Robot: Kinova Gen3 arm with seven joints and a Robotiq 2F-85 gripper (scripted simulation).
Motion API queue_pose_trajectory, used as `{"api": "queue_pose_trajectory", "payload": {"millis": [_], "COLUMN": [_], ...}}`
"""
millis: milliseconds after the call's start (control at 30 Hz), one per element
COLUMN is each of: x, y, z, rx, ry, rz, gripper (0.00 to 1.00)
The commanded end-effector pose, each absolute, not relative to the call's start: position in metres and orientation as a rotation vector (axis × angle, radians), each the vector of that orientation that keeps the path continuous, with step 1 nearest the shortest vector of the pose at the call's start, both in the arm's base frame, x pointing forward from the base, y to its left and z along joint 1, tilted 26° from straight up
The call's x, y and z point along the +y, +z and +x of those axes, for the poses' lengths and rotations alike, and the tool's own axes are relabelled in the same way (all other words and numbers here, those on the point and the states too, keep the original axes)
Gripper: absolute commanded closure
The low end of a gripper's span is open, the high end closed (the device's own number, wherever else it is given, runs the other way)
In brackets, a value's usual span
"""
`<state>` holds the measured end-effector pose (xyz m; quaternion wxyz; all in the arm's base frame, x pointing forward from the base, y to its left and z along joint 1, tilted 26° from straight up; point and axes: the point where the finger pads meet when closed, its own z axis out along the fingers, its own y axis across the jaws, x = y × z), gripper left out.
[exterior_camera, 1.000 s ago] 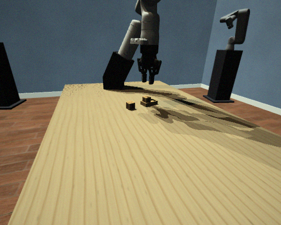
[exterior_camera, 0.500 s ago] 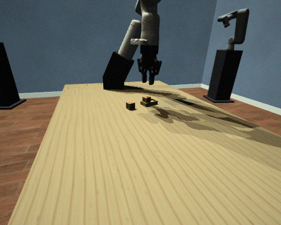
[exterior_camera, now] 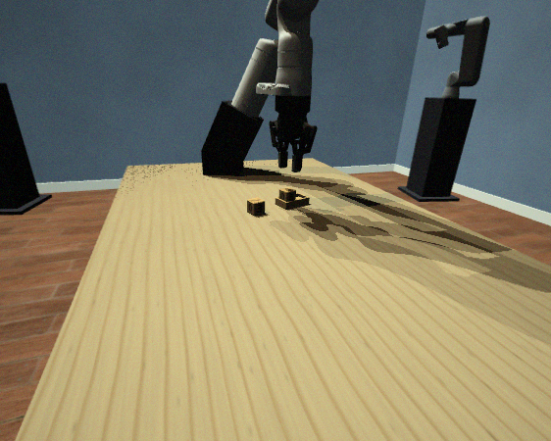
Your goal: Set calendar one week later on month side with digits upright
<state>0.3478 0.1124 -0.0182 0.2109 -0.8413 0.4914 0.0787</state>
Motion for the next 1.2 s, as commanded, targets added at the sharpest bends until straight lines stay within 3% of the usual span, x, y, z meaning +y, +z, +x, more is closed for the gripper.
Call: {"api": "queue_pose_trajectory", "payload": {"millis": [0,1167], "x": [0.114,0.128], "y": [-0.023,-0.054], "z": [0.346,0.347], "rx": [1.369,1.369], "ry": [0.227,0.227], "rz": [-2.337,-2.337], "gripper": [0.54,0.54]}}
